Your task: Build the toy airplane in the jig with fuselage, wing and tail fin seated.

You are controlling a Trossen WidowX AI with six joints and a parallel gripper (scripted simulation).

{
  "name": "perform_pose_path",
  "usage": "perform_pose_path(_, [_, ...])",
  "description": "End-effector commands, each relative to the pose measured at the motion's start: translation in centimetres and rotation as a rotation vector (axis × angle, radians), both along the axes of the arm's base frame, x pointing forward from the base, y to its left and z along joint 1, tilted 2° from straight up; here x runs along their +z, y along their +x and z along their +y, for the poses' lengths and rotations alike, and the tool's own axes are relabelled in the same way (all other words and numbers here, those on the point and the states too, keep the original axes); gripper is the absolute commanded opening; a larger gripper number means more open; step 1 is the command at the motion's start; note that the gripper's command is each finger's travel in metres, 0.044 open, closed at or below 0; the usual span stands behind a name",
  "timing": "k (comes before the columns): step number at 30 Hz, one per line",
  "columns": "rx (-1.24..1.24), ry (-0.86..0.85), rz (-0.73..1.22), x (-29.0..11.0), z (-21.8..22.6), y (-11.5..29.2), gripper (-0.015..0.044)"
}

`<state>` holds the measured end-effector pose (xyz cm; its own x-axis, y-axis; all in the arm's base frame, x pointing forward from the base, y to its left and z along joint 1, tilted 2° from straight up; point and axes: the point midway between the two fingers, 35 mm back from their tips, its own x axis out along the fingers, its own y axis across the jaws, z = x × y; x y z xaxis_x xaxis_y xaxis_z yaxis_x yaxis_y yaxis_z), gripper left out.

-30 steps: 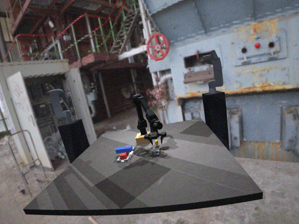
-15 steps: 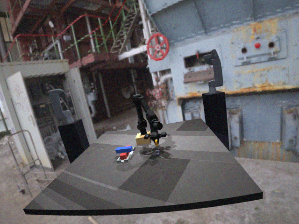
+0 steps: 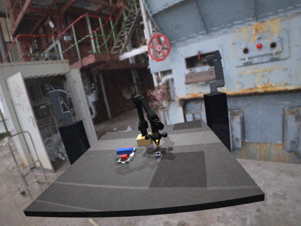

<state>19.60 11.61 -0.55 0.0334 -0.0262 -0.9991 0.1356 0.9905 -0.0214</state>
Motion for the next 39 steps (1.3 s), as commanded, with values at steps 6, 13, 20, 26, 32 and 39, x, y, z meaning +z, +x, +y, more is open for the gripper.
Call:
perform_pose_path(6, [-0.002, 0.005, -0.014, 2.7, 0.4, 0.6, 0.0000])
perform_pose_path(13, [-0.015, 0.007, -0.012, 4.7, 0.6, 0.8, 0.0000])
perform_pose_path(20, [-0.027, 0.009, -0.009, 6.9, 0.6, 0.7, 0.0000])
perform_pose_path(26, [-0.037, 0.011, -0.006, 8.8, 0.6, 0.5, 0.0000])
perform_pose_path(32, [-0.048, 0.012, -0.004, 10.7, 0.4, 0.2, 0.0000])
perform_pose_path(39, [-0.058, 0.014, -0.001, 12.4, 0.2, -0.2, 0.0000])
